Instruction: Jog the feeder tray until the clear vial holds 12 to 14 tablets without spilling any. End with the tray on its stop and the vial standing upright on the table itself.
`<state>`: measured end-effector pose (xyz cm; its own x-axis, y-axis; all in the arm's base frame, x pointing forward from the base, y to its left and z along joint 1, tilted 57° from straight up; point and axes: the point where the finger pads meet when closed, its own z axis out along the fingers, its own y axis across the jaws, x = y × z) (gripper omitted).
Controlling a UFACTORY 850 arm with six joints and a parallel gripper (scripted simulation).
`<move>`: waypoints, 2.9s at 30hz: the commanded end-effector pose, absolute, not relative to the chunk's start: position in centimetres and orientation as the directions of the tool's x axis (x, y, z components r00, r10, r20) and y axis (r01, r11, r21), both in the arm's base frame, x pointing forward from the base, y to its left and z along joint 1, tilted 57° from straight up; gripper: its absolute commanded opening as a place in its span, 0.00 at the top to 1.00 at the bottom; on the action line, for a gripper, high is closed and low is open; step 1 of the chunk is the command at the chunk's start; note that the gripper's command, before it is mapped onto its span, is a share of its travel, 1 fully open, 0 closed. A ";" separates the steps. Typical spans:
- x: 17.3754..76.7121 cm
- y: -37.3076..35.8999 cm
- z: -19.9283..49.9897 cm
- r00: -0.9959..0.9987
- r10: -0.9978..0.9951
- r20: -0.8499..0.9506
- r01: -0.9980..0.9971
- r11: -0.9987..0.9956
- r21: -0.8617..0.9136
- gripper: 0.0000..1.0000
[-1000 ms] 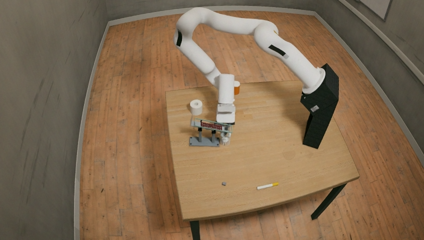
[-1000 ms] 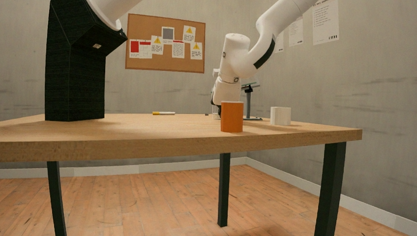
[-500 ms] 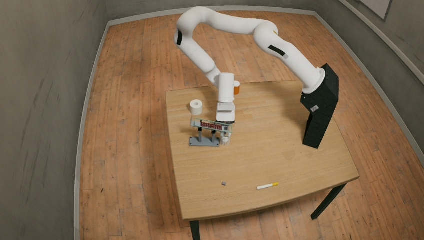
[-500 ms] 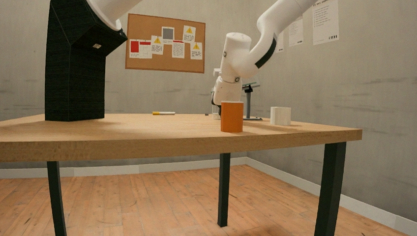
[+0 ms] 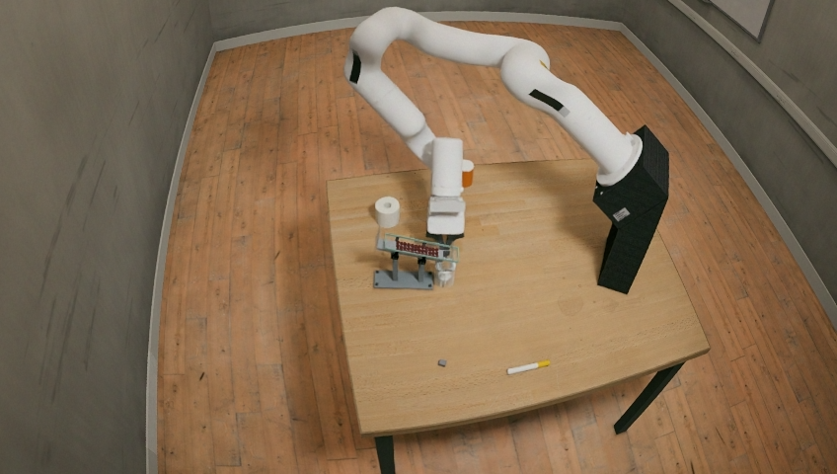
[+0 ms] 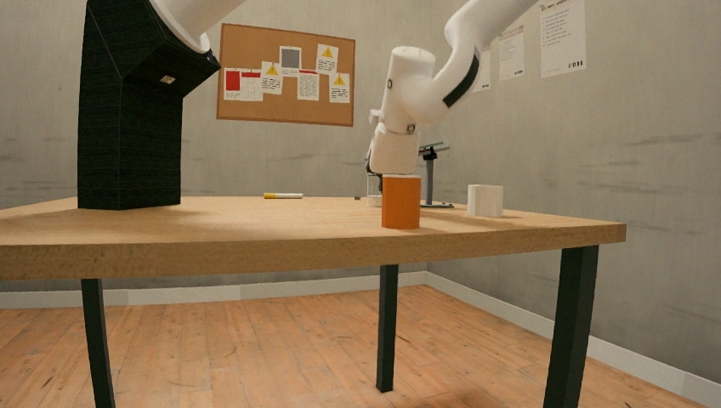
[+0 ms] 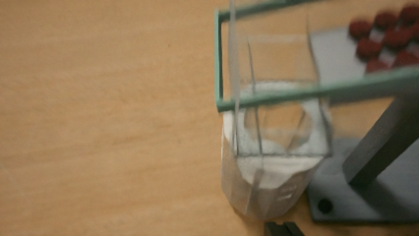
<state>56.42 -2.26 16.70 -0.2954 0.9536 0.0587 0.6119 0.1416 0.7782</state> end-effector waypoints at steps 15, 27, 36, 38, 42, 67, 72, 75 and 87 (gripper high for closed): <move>43.0 3.5 26.3 -0.295 0.954 0.058 0.612 0.142 0.778 1.00; 42.0 3.9 27.1 -0.289 0.955 0.063 0.612 0.134 0.779 1.00; 43.3 4.6 28.5 -0.169 0.974 0.151 0.611 -0.016 0.791 1.00; 43.8 4.9 29.0 -0.125 0.976 0.180 0.605 -0.069 0.793 1.00; 45.1 5.8 30.2 -0.011 0.965 0.261 0.580 -0.206 0.788 1.00; 54.1 11.6 39.4 0.469 0.526 0.709 0.195 -0.845 0.498 1.00; 55.4 12.5 40.7 0.517 0.389 0.763 0.086 -0.910 0.406 1.00; 55.8 12.8 41.1 0.541 0.310 0.782 0.017 -0.933 0.359 1.00; 56.0 12.9 41.1 0.612 0.137 0.778 -0.180 -0.935 0.306 1.00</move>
<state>55.38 12.87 40.67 0.5238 0.2035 0.8272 -0.0440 -0.9633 0.2649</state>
